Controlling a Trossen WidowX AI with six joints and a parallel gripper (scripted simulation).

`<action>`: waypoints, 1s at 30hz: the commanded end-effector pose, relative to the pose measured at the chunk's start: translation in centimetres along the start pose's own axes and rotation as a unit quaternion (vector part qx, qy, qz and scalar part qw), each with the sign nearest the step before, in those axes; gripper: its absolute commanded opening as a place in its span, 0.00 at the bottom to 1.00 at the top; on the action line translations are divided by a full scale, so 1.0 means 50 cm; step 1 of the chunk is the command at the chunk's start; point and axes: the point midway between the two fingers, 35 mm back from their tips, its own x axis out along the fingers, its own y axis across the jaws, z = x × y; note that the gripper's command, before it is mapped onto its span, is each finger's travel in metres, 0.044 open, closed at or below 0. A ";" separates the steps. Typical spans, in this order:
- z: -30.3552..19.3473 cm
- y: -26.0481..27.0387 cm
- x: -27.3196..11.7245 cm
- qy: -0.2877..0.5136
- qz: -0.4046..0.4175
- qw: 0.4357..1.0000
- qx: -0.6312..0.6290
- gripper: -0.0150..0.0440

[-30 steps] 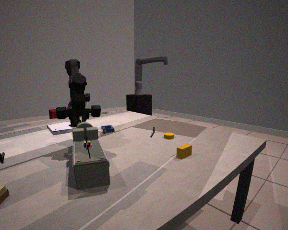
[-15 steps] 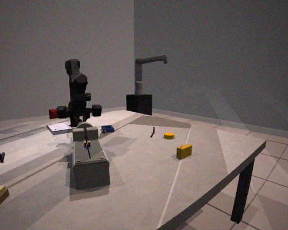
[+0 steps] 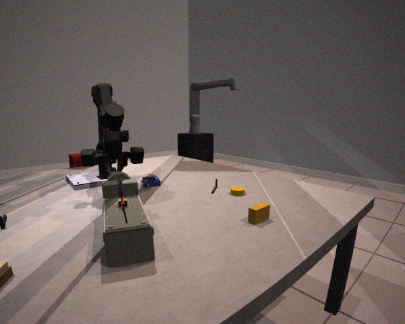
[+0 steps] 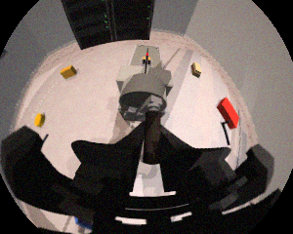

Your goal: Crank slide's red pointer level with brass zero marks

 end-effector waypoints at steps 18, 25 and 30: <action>0.004 0.024 -0.006 -0.005 0.013 1.000 -0.002 0.25; 0.004 0.027 -0.005 -0.005 0.013 1.000 -0.002 0.25; 0.004 0.029 -0.005 -0.005 0.013 1.000 -0.002 0.25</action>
